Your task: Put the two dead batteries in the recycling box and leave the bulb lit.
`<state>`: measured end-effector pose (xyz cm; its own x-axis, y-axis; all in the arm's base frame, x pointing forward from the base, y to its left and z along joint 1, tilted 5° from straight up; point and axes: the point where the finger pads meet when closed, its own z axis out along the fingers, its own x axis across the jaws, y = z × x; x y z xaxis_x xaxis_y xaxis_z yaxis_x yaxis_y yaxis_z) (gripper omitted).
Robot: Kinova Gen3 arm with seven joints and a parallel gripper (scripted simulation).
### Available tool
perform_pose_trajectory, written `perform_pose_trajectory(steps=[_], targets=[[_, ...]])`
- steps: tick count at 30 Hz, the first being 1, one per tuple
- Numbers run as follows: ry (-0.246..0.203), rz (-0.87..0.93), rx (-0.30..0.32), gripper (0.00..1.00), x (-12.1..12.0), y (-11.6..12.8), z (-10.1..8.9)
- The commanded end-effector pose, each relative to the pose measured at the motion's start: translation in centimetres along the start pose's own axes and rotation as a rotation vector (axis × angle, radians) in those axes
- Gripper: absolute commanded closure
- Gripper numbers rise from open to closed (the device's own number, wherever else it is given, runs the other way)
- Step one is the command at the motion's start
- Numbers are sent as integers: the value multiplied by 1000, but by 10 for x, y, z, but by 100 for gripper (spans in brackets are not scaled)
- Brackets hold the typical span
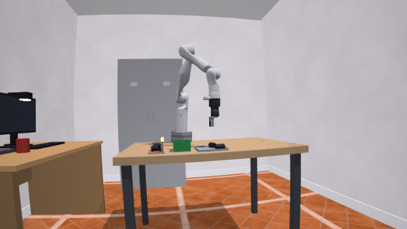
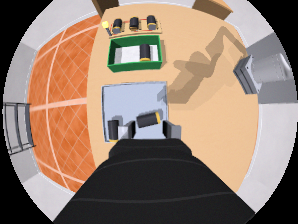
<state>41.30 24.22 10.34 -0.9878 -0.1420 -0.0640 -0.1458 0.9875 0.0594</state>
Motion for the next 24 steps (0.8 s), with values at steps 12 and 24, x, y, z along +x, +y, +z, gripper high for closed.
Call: perform_pose_trajectory(steps=[12,24], targets=[[-2,106,-1,10,-1,1,-1],[-2,309,-1,10,-1,1,-1]])
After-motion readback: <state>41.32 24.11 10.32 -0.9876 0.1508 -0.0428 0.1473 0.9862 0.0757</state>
